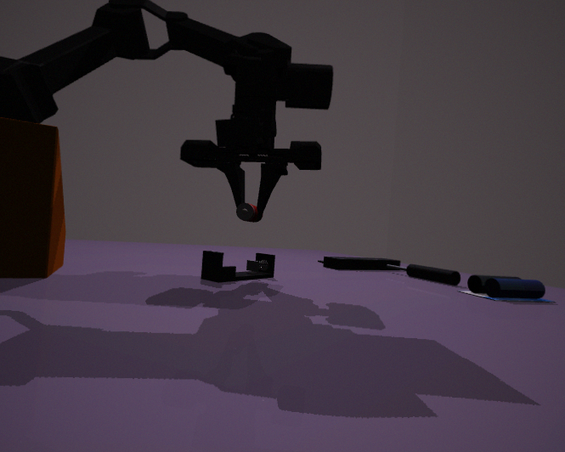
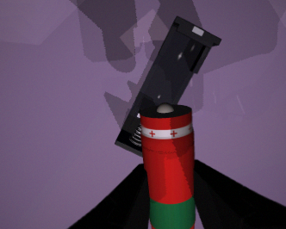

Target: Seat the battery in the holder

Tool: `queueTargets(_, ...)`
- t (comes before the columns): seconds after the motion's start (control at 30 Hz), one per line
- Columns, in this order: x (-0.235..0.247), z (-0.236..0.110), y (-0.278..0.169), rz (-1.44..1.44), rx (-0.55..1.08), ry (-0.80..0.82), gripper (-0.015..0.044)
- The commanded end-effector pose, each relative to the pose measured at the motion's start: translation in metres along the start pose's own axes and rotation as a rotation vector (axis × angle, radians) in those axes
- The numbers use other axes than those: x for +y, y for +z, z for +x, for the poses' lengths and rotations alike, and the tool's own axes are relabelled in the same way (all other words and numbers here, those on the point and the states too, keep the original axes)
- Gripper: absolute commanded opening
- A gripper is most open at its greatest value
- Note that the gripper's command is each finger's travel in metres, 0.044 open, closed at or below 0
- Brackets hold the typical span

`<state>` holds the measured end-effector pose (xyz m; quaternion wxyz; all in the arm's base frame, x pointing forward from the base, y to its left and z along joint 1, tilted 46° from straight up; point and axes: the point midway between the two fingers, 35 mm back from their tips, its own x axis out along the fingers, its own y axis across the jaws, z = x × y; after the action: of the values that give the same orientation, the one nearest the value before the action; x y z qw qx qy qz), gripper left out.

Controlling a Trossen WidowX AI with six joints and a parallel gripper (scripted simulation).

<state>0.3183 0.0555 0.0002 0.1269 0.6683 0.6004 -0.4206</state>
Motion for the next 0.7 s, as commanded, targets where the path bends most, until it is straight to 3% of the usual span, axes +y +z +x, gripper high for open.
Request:
queueTargets(0.0, -0.002, 0.001, 0.017, 0.264, -0.010, -0.011, 0.0076)
queueTargets(0.2, -0.003, -0.001, 0.032, 0.545, -0.013, -0.001, 0.0076)
queueTargets(0.5, -0.003, -0.001, 0.032, 0.556, -0.018, 0.004, 0.0076)
queueTargets(0.67, -0.004, 0.015, 0.033, 0.551, -0.116, -0.027, 0.0076)
